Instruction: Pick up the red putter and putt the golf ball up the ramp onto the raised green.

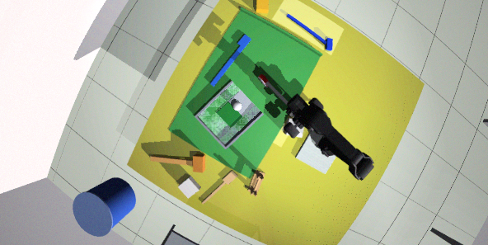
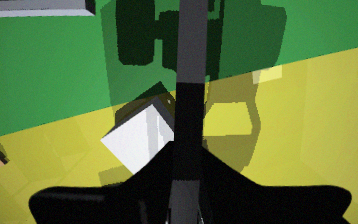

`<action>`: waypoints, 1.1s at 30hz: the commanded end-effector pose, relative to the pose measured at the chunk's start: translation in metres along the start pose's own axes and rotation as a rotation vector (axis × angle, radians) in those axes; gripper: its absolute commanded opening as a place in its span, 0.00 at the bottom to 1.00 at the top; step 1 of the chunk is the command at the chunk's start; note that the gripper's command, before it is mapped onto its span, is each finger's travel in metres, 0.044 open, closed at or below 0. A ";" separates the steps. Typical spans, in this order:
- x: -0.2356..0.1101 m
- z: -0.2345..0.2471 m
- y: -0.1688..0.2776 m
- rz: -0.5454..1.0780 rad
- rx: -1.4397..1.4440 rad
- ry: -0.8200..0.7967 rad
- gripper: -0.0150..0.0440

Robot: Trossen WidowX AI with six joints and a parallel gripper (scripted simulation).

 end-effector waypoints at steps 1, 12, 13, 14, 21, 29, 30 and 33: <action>-0.022 0.000 -0.001 -0.016 0.003 0.001 0.25; -0.027 0.000 0.001 -0.006 0.003 -0.001 0.25; -0.027 0.000 0.001 -0.006 0.003 -0.001 0.25; -0.027 0.000 0.001 -0.006 0.003 -0.001 0.25; -0.027 0.000 0.001 -0.006 0.003 -0.001 0.25; -0.027 0.000 0.001 -0.006 0.003 -0.001 0.25; -0.027 0.000 0.001 -0.006 0.003 -0.001 0.25; -0.027 0.000 0.001 -0.006 0.003 -0.001 0.25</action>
Point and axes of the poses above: the point midway between the two fingers, 35 mm back from their tips, its own x axis out along the fingers, its own z axis across the jaws, y = z × x, the point moved 2 cm from there along -x, back along the fingers, and after that the axes turned 3 degrees about x, right-handed, at the moved point
